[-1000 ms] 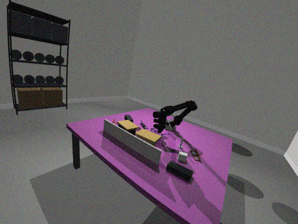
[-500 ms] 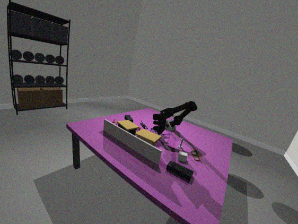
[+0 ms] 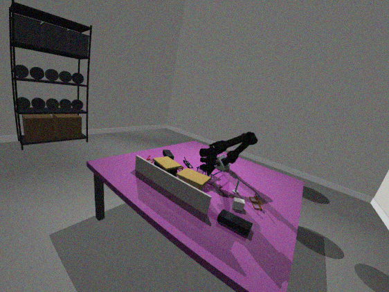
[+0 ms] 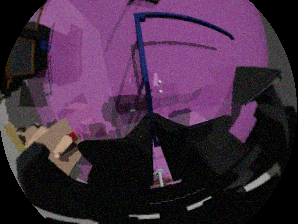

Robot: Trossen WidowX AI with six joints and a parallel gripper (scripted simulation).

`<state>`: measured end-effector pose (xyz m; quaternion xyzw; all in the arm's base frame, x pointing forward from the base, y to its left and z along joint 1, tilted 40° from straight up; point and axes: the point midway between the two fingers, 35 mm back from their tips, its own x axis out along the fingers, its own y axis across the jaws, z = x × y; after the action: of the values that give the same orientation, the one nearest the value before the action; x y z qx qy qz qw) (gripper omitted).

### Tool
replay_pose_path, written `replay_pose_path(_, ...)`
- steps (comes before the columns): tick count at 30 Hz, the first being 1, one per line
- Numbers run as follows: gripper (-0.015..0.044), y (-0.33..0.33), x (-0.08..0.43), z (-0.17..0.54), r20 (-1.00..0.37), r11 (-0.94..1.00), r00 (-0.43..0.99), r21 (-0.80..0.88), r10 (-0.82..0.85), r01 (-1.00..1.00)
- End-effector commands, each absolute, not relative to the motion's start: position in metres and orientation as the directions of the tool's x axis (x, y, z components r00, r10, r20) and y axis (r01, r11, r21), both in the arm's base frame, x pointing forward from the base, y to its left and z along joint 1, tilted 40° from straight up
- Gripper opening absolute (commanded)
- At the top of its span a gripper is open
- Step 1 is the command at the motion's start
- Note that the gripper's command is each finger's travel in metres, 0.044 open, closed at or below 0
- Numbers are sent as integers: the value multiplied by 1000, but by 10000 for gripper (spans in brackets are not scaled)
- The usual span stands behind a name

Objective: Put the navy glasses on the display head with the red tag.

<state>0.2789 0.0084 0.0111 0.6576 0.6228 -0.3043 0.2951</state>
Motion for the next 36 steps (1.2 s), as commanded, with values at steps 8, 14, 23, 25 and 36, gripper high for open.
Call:
replay_pose_path(8,0,-5,281,25,-770,-51,38,8,637,999)
replay_pose_path(14,0,-28,282,50,-771,-53,36,4,636,999)
replay_pose_path(23,0,-56,280,84,-768,-53,33,-1,640,999)
replay_pose_path(25,0,-58,280,87,-767,-53,33,-2,640,999)
replay_pose_path(36,0,-74,282,80,-727,-294,83,-168,682,941)
